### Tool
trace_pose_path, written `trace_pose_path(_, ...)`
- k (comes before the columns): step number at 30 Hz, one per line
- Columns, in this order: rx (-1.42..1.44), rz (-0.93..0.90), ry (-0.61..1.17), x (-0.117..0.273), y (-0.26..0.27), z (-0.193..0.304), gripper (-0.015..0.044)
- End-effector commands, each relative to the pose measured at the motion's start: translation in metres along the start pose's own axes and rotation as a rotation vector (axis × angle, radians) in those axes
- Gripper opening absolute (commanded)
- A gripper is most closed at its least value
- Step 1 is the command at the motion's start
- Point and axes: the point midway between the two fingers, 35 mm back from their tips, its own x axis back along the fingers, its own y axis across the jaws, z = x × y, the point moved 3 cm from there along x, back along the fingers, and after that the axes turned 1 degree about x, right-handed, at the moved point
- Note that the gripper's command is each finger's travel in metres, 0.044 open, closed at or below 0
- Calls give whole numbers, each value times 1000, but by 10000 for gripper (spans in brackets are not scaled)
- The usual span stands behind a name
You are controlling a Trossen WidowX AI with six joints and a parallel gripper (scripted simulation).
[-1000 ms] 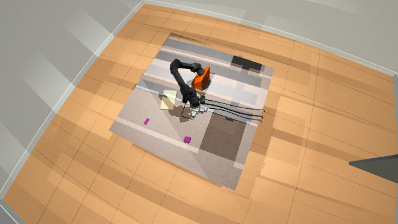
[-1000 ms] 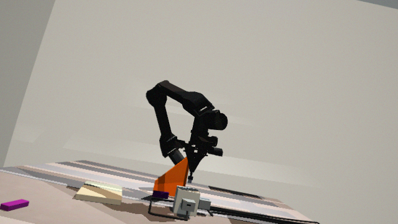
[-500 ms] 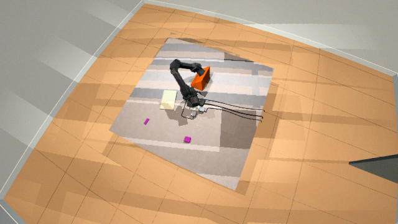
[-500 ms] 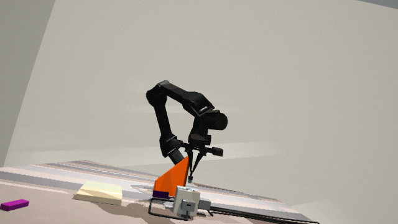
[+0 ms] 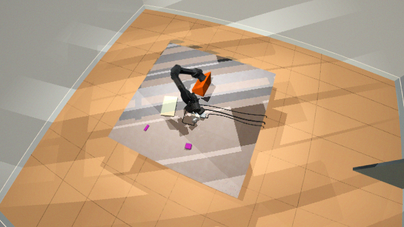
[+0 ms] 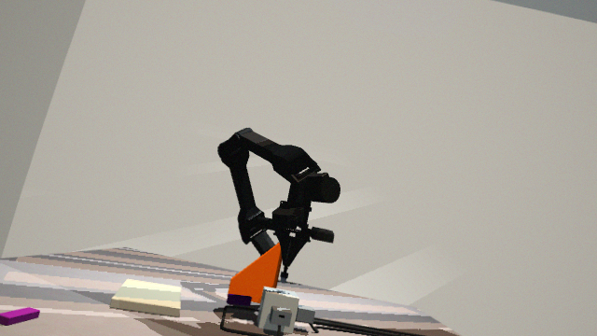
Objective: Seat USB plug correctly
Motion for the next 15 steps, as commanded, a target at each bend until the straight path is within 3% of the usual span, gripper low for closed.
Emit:
trace_pose_path(1,-117,1,0,0,0,0,0)
trace_pose_path(15,-483,1,0,0,0,0,0)
